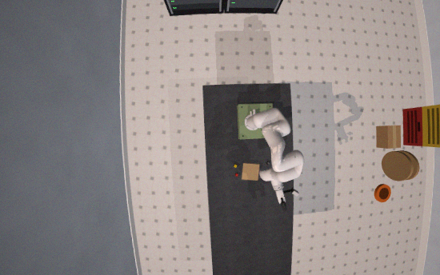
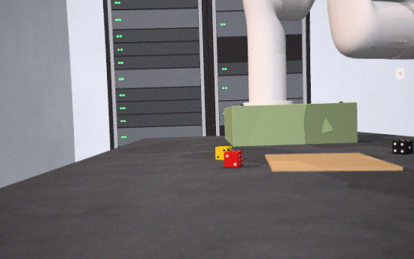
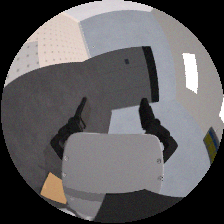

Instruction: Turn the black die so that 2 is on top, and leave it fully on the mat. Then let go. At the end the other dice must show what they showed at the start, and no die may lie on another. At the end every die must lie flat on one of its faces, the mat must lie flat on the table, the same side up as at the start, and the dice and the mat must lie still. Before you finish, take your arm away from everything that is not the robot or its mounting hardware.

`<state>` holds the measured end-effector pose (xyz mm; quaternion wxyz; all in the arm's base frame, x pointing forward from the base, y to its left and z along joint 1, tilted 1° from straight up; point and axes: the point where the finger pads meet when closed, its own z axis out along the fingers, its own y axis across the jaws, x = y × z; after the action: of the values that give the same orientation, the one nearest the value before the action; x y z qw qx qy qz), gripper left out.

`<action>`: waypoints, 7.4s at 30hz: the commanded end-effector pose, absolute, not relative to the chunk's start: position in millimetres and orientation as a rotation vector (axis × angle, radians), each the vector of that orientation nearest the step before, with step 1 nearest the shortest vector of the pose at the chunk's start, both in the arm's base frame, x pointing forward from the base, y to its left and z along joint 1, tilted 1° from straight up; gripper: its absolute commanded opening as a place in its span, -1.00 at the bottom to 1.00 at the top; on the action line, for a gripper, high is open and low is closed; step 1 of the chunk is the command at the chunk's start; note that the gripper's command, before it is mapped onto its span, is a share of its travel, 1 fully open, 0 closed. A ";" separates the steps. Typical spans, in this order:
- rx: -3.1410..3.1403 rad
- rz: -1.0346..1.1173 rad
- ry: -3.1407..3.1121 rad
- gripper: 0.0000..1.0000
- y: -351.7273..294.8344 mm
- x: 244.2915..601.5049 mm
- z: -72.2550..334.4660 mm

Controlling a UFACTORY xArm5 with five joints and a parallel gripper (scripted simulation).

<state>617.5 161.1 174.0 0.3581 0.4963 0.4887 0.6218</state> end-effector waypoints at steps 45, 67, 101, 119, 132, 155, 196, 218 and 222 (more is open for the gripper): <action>1.348 0.895 1.705 1.00 44.0 627.6 140.6; 1.345 0.387 2.144 1.00 -50.4 544.7 103.3; 1.227 0.002 2.878 1.00 -108.5 320.4 72.4; 1.226 0.001 2.883 1.00 -108.5 318.7 72.3; 1.226 0.001 2.883 1.00 -110.3 320.1 -0.4; 1.226 0.001 2.883 1.00 -111.3 321.0 -36.4; 1.226 0.001 2.883 1.00 -109.3 342.6 -36.2; 1.226 0.002 2.883 1.00 -104.9 396.7 -36.2; 1.226 0.002 2.883 1.00 -104.9 396.7 -36.2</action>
<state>395.2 -104.6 -37.2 0.0028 0.3914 0.9202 0.0004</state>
